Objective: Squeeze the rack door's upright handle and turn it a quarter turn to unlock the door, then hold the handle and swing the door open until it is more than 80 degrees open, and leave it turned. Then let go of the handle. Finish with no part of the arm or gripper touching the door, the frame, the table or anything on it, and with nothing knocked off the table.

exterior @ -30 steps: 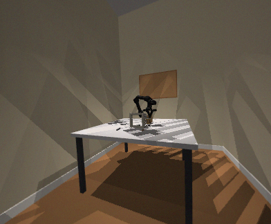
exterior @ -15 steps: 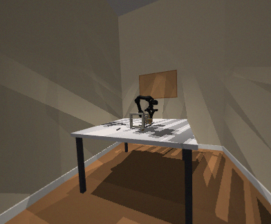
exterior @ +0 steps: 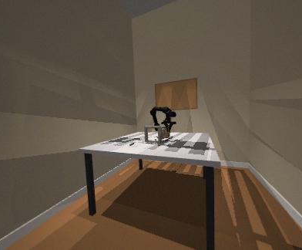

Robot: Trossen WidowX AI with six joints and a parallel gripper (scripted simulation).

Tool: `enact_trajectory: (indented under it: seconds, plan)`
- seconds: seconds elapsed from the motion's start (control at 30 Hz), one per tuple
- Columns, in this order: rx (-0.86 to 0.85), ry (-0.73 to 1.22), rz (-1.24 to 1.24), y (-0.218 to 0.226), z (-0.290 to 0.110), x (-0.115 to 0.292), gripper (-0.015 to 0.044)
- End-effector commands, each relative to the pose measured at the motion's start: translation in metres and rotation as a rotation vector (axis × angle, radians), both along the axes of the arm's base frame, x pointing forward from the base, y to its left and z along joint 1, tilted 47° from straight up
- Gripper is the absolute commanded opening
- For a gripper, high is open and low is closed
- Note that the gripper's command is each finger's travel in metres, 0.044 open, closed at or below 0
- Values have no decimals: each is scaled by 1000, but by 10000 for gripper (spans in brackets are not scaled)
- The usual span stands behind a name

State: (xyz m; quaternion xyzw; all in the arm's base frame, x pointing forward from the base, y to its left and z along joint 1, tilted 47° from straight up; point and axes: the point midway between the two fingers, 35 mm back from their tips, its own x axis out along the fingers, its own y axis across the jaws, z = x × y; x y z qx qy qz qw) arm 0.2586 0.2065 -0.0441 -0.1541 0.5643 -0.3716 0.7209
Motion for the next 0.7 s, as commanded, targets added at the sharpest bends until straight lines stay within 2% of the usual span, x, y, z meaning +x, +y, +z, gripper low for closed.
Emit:
enact_trajectory:
  seconds: [0.0,0.07,0.67]
  plan:
    - [-2,-2,-7,-1,-1,1,261]
    - [-2,-2,-7,-1,-1,1,297]
    - [9,-5,3,16,15,0,297]
